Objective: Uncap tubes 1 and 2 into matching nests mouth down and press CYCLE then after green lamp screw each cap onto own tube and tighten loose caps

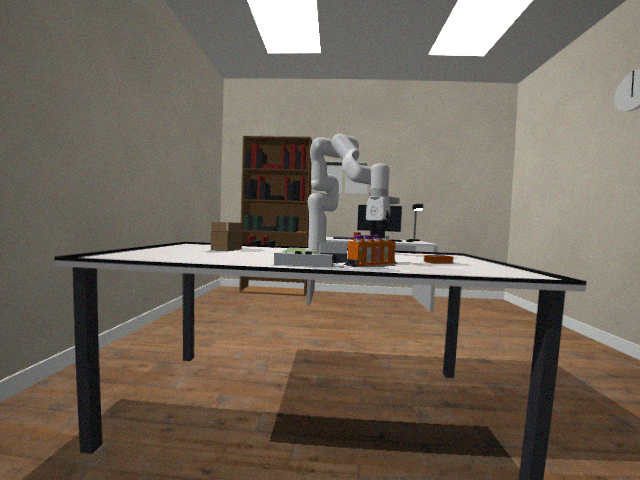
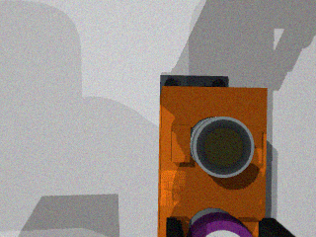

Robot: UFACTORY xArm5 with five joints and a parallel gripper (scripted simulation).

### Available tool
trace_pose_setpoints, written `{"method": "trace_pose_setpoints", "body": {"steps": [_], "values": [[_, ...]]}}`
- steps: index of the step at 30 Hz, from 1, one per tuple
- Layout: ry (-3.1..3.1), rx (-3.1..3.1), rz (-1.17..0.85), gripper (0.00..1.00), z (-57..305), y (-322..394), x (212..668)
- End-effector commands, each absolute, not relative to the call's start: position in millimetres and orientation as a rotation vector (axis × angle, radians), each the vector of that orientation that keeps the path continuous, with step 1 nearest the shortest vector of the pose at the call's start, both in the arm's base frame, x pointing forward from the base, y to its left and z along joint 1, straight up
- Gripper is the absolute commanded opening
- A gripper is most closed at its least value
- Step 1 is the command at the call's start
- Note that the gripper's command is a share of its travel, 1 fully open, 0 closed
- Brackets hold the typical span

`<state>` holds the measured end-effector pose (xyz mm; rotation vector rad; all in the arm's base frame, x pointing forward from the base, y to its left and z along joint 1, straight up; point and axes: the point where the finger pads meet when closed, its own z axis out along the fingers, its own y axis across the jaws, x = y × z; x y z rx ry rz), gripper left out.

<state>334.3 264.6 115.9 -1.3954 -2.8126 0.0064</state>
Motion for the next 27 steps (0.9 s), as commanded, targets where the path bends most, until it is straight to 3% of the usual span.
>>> {"method": "trace_pose_setpoints", "body": {"steps": [1,10,11,27], "values": [[-2.603,-1.768,0.005,0.46,117.3,265.5,335.3],[-2.603,-1.768,0.005,0.46,117.3,265.5,335.3],[-2.603,-1.768,0.005,0.00,117.3,265.5,335.3],[-2.688,-1.636,0.005,0.00,117.3,265.5,335.3]]}}
